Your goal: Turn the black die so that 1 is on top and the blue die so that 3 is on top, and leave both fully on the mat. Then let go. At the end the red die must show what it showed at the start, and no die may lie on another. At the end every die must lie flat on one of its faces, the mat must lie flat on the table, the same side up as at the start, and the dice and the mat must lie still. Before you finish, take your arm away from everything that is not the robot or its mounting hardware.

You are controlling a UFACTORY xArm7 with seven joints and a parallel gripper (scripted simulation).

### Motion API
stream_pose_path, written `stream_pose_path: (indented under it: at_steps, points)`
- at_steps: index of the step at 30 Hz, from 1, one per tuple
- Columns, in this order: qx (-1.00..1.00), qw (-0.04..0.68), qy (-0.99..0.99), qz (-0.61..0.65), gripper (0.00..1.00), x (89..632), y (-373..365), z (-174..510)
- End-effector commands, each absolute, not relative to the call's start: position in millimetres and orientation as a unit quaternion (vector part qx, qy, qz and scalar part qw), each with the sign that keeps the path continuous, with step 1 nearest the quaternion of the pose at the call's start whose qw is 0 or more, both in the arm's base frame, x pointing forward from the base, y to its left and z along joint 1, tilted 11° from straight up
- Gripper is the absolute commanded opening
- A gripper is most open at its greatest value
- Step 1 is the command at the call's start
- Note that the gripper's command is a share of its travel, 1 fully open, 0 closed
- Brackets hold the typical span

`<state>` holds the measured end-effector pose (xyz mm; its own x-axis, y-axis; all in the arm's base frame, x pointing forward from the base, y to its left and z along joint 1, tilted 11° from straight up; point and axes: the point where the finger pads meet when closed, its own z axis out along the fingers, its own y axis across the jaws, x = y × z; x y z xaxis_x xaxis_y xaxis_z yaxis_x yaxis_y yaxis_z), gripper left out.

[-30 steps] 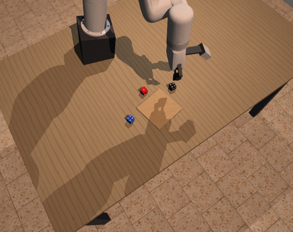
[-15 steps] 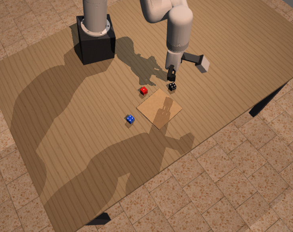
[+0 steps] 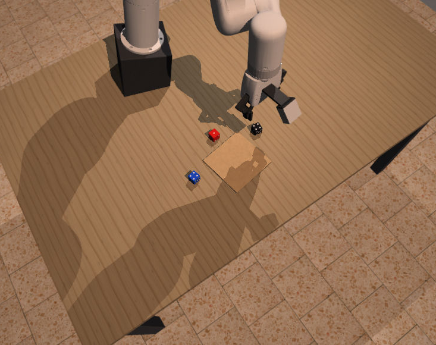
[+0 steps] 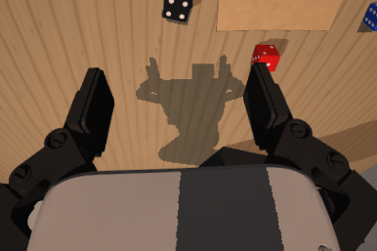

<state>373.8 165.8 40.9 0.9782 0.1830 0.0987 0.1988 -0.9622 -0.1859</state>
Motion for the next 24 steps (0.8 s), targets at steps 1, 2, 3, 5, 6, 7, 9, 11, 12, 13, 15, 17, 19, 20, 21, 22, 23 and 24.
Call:
stream_pose_path:
  at_steps: [1, 2, 3, 5, 6, 7, 9, 11, 12, 13, 15, 17, 19, 20, 21, 22, 23, 24]
  points:
    - [-0.995, 0.094, -0.016, -0.033, 1.0, 375.3, 166.4, 39.6]
    - [-0.995, 0.094, 0.006, -0.031, 1.0, 375.4, 166.5, 38.8]
    - [-0.995, 0.095, 0.023, -0.029, 1.0, 375.4, 166.5, 38.3]
    - [-0.993, 0.096, 0.059, -0.026, 1.0, 375.5, 166.7, 37.1]
    - [-0.992, 0.096, 0.075, -0.024, 1.0, 375.5, 166.7, 36.6]
    - [-0.991, 0.097, 0.094, -0.022, 1.0, 375.5, 166.8, 35.9]
    - [-0.991, 0.097, 0.094, -0.022, 1.0, 375.5, 166.8, 35.9]
    - [-0.982, 0.098, 0.16, -0.016, 1.0, 375.6, 167.0, 33.7]
    - [-0.981, 0.098, 0.165, -0.015, 1.0, 375.6, 167.0, 33.5]
    - [-0.978, 0.098, 0.184, -0.013, 1.0, 375.6, 167.1, 32.9]
    - [-0.973, 0.098, 0.209, -0.01, 1.0, 375.6, 167.2, 32.0]
    - [-0.963, 0.099, 0.252, -0.006, 1.0, 375.6, 167.3, 30.4]
    - [-0.952, 0.099, 0.288, -0.002, 1.0, 375.6, 167.4, 29.1]
    - [-0.951, 0.099, 0.293, -0.001, 1.0, 375.6, 167.5, 28.9]
    - [-0.941, 0.099, 0.323, 0.002, 1.0, 375.6, 167.5, 27.8]
    - [-0.938, 0.099, 0.333, 0.003, 1.0, 375.5, 167.6, 27.4]
    - [-0.93, 0.099, 0.355, 0.005, 1.0, 375.5, 167.7, 26.5]
    - [-0.923, 0.099, 0.372, 0.007, 1.0, 375.5, 167.7, 25.8]
